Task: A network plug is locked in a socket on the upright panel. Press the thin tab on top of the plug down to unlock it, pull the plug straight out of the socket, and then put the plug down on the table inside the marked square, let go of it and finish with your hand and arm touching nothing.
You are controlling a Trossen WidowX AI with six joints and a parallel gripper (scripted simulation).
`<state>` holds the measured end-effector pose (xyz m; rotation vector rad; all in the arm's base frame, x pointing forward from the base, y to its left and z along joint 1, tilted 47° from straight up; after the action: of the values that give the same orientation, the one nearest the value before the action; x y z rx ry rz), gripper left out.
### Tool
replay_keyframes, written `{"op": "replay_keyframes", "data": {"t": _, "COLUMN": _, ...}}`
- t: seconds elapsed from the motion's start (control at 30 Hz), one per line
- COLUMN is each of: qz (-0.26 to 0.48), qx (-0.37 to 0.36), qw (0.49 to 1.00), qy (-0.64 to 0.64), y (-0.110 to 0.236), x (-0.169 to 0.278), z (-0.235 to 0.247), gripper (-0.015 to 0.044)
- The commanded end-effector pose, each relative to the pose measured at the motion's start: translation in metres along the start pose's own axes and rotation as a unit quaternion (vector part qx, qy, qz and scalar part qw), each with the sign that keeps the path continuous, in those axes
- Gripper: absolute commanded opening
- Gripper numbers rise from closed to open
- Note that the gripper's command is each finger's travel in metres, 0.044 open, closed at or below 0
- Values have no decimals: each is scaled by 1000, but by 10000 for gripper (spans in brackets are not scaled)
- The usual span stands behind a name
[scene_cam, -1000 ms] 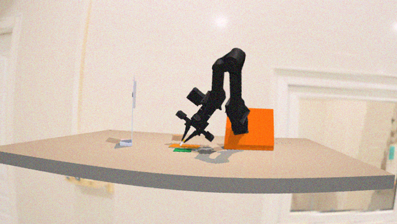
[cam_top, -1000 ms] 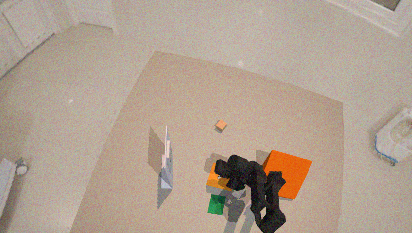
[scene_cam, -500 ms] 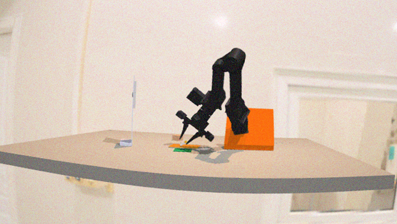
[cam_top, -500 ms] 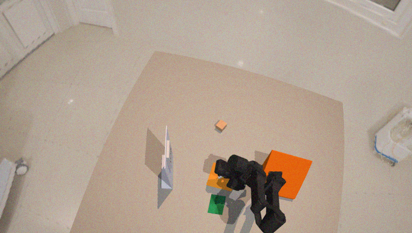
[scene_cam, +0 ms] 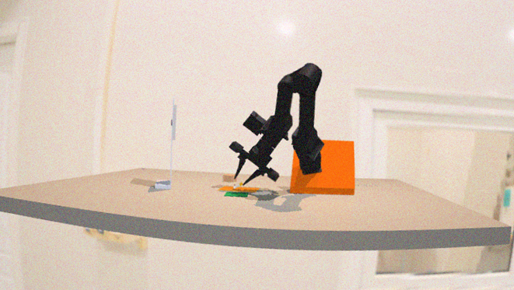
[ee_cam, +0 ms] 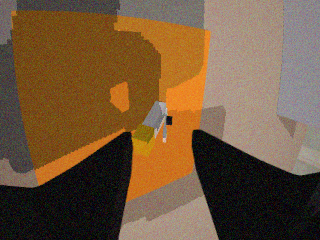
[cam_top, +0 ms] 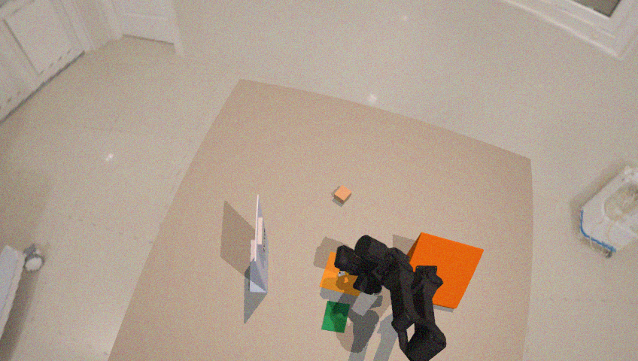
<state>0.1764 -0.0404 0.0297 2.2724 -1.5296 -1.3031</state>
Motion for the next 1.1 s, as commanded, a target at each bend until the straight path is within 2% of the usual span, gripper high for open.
{"op": "replay_keyframes", "data": {"t": 0.0, "qz": -1, "qx": 1, "qw": 1000, "qy": 3, "y": 2, "x": 0, "z": -1, "gripper": 156}}
{"op": "replay_keyframes", "data": {"t": 1.07, "qz": 0, "qx": 0, "qw": 1000, "qy": 2, "y": 22, "x": 2, "z": -2, "gripper": 156}}
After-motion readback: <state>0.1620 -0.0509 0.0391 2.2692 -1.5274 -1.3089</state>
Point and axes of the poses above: the point midway between the two fingers, 35 mm back from their tips, its own y axis back along the fingers, its own z axis across the jaws, x = y × z, the point moved 6 cm from there along y, back along the fingers, and after that the axes turned 13 degrees about y, right-handed, at the moved point
